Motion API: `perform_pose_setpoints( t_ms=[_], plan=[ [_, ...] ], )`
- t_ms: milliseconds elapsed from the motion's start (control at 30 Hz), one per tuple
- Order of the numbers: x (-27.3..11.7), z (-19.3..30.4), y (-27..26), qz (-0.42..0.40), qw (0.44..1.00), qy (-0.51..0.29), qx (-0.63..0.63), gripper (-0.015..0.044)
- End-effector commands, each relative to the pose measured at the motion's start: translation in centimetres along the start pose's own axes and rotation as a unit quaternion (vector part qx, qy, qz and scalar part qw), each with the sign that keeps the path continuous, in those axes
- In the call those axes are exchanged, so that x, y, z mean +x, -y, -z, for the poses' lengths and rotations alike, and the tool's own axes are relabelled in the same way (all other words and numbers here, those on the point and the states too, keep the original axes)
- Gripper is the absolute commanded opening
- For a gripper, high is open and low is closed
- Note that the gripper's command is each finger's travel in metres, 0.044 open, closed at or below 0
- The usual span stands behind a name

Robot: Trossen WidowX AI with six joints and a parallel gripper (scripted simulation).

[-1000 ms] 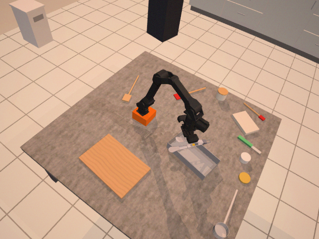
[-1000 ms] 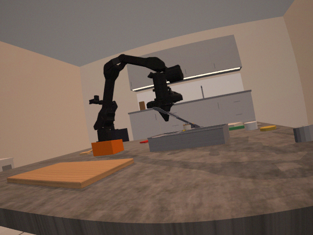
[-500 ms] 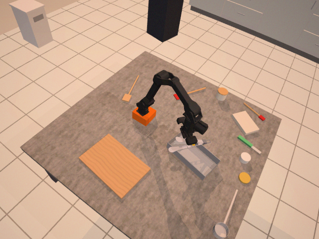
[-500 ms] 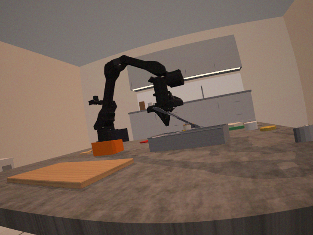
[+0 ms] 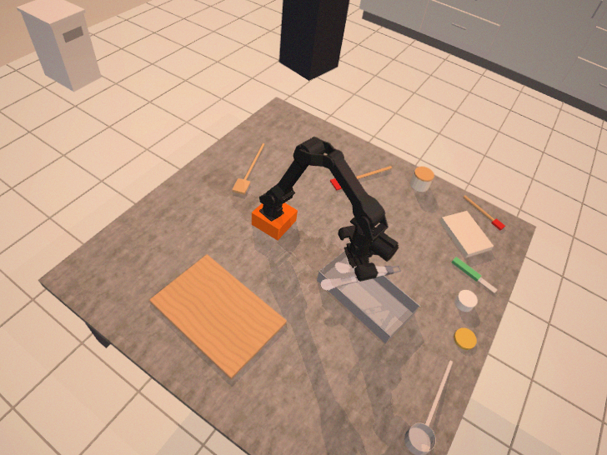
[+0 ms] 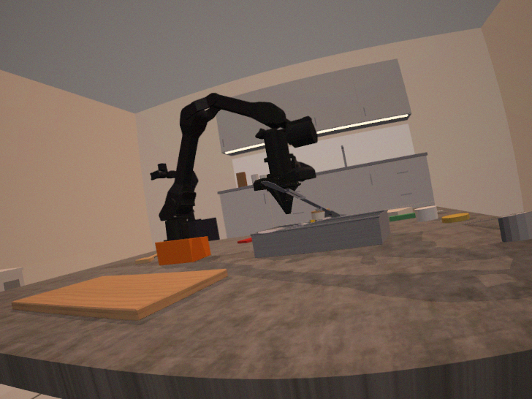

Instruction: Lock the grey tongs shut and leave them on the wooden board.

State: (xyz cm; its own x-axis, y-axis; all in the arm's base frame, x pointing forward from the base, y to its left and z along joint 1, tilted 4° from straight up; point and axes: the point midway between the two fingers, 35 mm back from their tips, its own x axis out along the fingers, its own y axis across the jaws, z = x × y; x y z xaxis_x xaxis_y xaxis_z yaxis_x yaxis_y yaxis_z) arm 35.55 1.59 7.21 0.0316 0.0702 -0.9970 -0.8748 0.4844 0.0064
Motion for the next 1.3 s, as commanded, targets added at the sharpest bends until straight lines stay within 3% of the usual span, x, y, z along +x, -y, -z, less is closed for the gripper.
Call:
perform_pose_setpoints(
  t_ms=[0,1267],
  plan=[
    [-0.1,-0.1,0.8,0.002,1.0,0.0,-0.003,-0.015],
    [-0.1,0.1,6.7,0.004,1.0,0.0,-0.003,-0.015]
  ],
)
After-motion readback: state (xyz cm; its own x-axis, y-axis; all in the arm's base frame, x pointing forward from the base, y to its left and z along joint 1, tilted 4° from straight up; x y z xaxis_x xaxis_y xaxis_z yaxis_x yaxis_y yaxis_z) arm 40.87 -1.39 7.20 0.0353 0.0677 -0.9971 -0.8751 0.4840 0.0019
